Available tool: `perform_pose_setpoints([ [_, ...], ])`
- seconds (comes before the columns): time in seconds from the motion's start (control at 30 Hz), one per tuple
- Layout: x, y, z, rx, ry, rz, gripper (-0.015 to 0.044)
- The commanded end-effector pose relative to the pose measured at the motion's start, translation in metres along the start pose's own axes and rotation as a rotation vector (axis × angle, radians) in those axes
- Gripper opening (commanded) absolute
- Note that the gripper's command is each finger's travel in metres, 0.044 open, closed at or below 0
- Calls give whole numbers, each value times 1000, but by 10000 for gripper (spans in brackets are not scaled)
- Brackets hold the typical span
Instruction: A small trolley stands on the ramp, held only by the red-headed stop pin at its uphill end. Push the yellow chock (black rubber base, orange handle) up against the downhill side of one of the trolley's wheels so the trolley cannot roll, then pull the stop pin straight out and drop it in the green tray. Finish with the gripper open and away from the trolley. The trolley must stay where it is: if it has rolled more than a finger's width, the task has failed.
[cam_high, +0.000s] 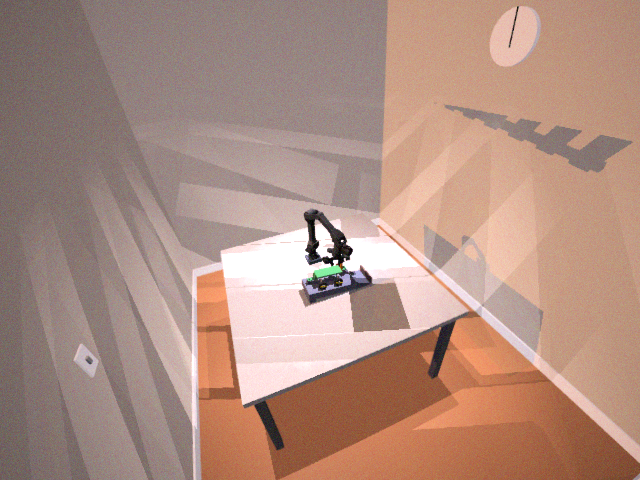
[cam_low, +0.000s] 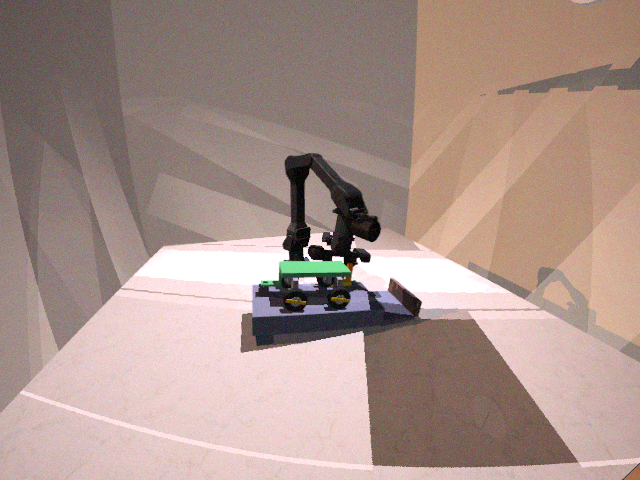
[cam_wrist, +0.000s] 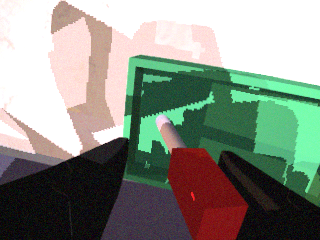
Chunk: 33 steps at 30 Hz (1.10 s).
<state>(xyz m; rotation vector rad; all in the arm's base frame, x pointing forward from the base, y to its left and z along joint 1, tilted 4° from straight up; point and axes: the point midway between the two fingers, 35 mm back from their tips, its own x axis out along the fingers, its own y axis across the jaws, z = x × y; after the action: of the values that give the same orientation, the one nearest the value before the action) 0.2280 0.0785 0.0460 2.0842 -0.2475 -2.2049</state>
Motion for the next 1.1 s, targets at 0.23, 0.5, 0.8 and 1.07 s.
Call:
perform_pose_setpoints([
  [0.23,2,-7,0,3,4,-1,190],
  [0.5,3,-11,0,3,4,-2,190],
  [0.8,5,-16,0,3,4,-2,190],
  [1.07,7,-20,0,3,4,-2,190],
])
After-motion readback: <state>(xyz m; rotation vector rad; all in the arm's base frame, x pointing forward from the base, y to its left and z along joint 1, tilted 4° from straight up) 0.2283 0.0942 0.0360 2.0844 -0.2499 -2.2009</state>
